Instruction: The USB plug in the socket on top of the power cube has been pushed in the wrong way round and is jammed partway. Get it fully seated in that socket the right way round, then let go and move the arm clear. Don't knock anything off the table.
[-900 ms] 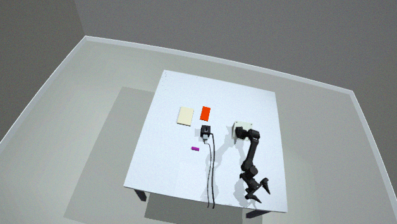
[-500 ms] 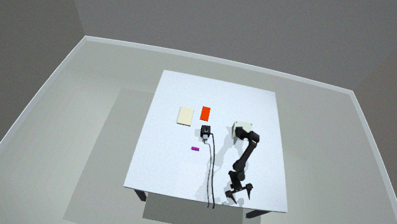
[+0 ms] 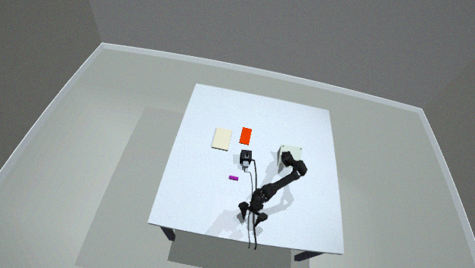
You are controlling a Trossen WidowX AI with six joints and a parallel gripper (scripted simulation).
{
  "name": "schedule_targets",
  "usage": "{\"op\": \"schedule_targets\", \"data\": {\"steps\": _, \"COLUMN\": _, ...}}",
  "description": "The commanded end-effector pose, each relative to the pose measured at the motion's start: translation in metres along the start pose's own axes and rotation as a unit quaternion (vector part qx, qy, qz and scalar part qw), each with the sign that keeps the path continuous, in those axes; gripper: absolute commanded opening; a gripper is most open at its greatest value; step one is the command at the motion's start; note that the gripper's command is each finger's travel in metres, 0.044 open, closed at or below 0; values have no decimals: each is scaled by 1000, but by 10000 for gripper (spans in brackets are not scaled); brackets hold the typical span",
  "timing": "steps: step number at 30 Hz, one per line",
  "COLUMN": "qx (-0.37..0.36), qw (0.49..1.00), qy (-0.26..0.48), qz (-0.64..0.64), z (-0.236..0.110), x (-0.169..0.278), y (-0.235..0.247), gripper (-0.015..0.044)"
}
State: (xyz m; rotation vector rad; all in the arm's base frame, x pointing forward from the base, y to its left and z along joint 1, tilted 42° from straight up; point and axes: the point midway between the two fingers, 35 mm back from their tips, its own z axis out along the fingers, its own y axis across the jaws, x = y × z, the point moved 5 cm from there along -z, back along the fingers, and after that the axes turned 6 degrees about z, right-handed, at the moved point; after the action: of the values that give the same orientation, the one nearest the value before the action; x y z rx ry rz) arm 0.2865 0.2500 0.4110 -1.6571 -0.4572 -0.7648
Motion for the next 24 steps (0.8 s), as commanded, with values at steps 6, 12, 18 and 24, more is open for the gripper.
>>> {"op": "schedule_targets", "data": {"steps": 6, "qx": -191, "qw": 952, "qy": 10, "qz": 240, "z": -59, "x": -3, "y": 129, "gripper": 440}}
{"op": "schedule_targets", "data": {"steps": 12, "qx": -289, "qw": 867, "qy": 35, "qz": 405, "z": -119, "x": -20, "y": 195, "gripper": 440}}
{"op": "schedule_targets", "data": {"steps": 18, "qx": -356, "qw": 731, "qy": 70, "qz": 578, "z": -193, "x": -52, "y": 242, "gripper": 440}}
{"op": "schedule_targets", "data": {"steps": 24, "qx": -377, "qw": 533, "qy": 106, "qz": 750, "z": -272, "x": -99, "y": 262, "gripper": 440}}
